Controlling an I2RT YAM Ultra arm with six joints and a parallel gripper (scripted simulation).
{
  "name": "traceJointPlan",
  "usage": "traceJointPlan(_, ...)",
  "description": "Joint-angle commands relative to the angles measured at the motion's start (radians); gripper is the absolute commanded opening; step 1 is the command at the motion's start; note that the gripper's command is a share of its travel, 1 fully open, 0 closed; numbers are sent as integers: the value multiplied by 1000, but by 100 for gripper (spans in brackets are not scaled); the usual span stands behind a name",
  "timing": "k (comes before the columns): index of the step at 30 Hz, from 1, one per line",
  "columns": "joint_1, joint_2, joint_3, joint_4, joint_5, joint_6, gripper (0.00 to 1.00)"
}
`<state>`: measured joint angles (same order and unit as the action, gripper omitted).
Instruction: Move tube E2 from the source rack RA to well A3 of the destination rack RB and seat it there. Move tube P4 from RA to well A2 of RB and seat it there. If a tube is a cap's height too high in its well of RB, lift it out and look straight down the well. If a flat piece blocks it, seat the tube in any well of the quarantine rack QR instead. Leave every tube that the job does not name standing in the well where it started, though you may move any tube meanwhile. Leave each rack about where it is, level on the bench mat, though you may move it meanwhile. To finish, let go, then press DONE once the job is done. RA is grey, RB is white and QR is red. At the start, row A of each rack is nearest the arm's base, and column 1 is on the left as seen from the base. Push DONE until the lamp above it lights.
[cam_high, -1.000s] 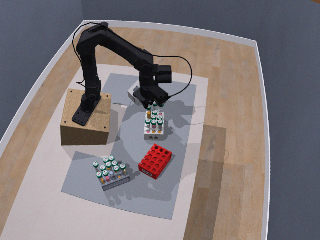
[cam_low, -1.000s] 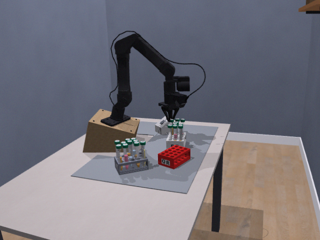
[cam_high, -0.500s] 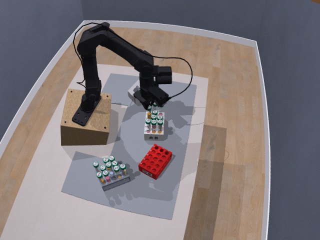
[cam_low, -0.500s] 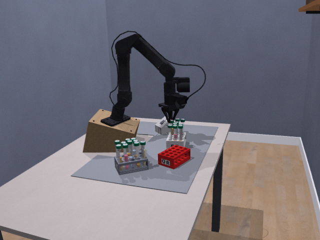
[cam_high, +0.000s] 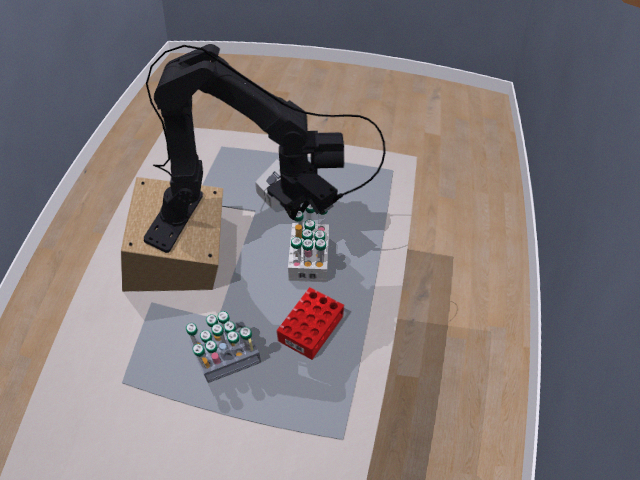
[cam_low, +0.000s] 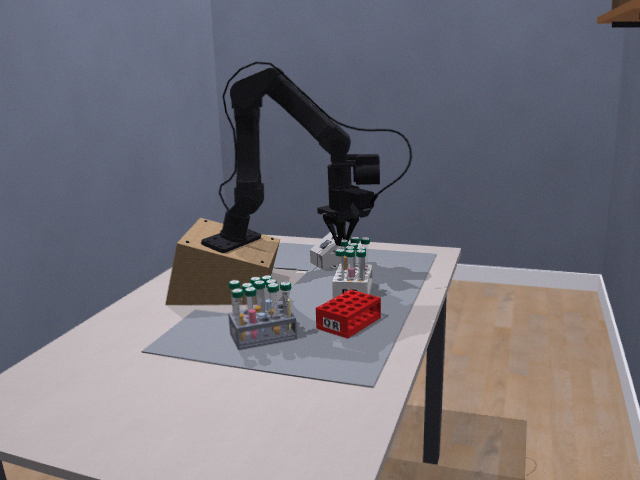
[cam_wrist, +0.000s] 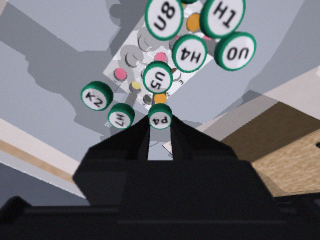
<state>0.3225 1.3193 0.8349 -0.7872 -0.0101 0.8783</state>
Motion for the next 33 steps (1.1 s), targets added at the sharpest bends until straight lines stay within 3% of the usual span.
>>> traceJointPlan(1, 13, 16, -27, 16, 12, 6, 0)
traceJointPlan(18, 4, -1, -9, 7, 3, 2, 0)
traceJointPlan(19, 4, -1, -9, 7, 3, 2, 24)
traceJointPlan(28, 4, -1, -9, 7, 3, 2, 24)
traceJointPlan(29, 4, -1, -9, 7, 3, 2, 30)
traceJointPlan(33, 4, -1, -9, 7, 3, 2, 30)
